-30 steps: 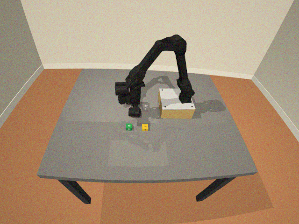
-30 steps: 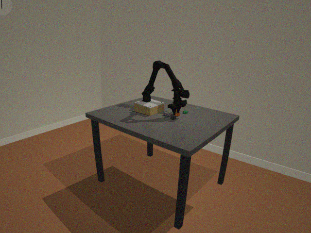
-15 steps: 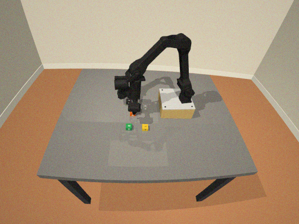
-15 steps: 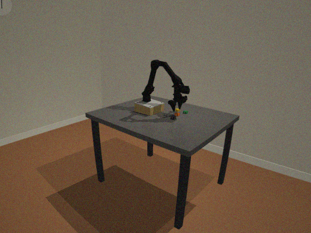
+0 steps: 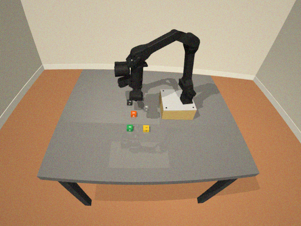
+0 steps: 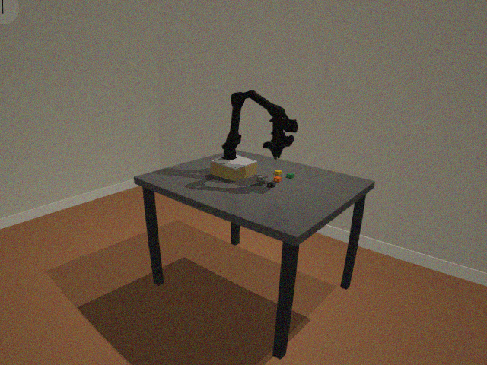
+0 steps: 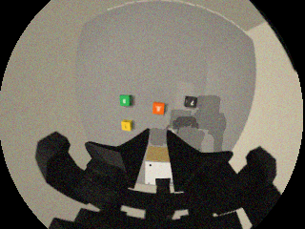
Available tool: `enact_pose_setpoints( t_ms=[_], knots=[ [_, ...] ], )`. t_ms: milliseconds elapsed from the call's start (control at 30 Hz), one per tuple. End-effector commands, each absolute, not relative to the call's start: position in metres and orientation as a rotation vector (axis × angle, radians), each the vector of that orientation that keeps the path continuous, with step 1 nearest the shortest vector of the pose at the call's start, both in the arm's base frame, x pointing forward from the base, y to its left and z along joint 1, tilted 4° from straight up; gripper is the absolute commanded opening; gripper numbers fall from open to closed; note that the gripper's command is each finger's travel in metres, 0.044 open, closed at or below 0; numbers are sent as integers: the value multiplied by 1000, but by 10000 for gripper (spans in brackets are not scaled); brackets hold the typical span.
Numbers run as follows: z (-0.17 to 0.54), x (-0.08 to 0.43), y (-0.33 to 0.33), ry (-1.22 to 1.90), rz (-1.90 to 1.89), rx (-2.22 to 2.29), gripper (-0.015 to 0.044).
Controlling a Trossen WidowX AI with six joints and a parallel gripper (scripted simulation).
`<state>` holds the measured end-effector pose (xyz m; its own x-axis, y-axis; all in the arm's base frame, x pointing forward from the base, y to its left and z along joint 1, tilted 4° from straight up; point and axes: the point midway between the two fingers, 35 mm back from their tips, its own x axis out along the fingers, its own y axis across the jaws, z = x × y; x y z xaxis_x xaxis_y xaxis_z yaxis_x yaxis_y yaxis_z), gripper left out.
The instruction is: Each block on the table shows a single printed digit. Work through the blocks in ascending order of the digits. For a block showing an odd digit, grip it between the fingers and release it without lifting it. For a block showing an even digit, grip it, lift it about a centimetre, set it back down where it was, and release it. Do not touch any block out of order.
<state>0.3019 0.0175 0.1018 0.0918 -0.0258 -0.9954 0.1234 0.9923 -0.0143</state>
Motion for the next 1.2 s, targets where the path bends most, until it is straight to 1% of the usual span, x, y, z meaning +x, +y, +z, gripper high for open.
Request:
enact_pose_setpoints(
  t_ms=[0,100,333,500,567,700,833,867,1167],
  knots=[
    [103,302,17,1475,-117,80,120],
    [103,305,8,1475,-117,80,120],
    [108,317,-88,1473,-125,72,120],
    [108,317,-90,1473,-125,72,120],
    [95,320,-91,1473,-125,72,172],
    [31,324,-93,1474,-125,72,278],
    [28,324,-93,1474,-125,72,383],
    [28,324,-93,1474,-125,72,400],
    [21,325,-94,1474,-125,72,400]
  ],
)
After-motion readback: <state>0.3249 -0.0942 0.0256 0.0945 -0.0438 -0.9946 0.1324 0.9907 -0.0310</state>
